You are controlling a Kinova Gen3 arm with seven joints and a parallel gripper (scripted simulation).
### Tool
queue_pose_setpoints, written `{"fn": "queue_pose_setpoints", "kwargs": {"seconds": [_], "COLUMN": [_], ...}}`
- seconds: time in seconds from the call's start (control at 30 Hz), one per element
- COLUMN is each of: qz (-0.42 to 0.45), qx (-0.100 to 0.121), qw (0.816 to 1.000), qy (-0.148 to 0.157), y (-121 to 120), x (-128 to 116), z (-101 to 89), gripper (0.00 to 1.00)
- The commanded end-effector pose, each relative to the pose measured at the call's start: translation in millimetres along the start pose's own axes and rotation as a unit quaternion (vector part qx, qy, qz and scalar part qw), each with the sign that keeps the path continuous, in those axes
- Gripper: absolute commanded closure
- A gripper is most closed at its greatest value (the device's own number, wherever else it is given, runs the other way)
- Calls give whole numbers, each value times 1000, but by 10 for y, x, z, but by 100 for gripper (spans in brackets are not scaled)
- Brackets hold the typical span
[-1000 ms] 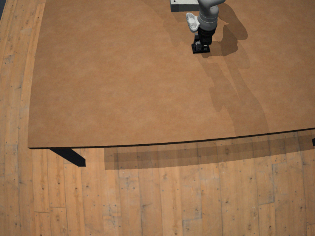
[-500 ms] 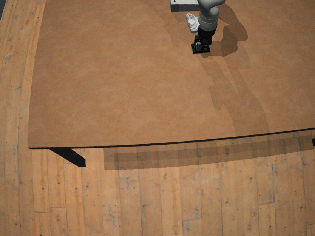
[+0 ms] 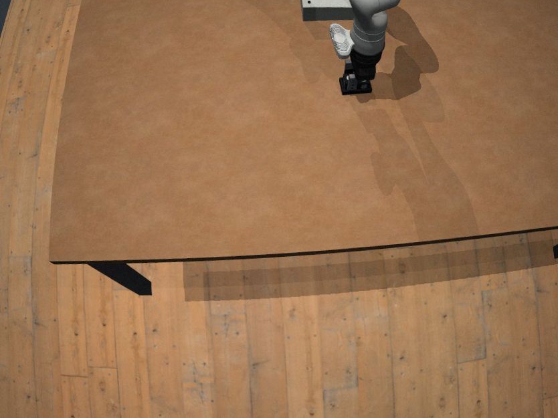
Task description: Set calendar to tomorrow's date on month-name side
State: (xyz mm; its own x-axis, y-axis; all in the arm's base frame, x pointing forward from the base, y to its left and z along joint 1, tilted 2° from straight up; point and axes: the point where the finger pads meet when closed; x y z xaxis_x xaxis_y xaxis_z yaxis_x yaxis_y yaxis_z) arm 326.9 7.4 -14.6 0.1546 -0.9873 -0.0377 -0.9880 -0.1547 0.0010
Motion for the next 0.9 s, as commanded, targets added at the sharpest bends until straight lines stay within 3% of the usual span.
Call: {"fn": "queue_pose_setpoints", "kwargs": {"seconds": [0.0,0.87], "qz": [0,0], "qx": [1,1], "qw": [1000,1000], "qy": [0,0], "y": [-5,-5], "x": [0,0], "z": [-4,61], "gripper": [43,43]}}
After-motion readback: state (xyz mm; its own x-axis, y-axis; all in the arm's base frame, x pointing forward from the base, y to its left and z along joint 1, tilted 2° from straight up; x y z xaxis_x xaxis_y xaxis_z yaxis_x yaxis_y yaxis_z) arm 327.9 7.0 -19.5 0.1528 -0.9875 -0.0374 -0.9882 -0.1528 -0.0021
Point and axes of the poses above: the point where the finger pads meet when closed, its own z axis out along the fingers, its own y axis across the jaws, x = y × z, and after that the axes turned 3 degrees about z, right-handed
